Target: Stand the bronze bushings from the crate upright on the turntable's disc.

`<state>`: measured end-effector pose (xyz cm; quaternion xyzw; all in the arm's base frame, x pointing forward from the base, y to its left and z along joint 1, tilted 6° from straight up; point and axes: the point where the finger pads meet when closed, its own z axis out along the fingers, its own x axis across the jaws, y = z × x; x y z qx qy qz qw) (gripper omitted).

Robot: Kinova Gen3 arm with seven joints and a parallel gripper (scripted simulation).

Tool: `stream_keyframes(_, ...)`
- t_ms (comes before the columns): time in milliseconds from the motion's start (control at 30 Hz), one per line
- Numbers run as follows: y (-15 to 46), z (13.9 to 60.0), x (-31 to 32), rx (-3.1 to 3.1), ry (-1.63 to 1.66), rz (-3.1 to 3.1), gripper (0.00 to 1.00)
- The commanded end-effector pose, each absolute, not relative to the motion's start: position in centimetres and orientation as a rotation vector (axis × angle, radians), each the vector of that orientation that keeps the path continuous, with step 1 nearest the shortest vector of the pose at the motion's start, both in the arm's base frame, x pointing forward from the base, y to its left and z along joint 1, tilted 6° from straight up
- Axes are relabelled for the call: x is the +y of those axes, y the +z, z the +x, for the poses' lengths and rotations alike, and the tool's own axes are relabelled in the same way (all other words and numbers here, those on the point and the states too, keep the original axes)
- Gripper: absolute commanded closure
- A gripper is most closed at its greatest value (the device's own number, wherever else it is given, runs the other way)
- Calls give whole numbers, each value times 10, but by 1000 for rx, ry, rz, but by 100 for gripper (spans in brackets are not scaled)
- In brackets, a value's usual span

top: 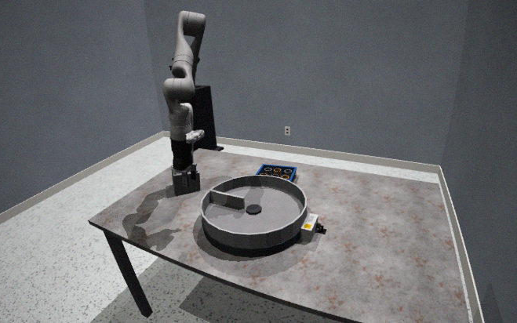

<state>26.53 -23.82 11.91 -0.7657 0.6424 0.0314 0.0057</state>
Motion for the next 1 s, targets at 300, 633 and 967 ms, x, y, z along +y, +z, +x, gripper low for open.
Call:
stream_keyframes(300, 134, 295, -184, 1730, 35, -2567, 0)
stream_keyframes(633, 137, 301, -165, 1627, 22, -2623, 0)
stream_keyframes(967, 139, 305, -148, 1530, 10, -2671, 0)
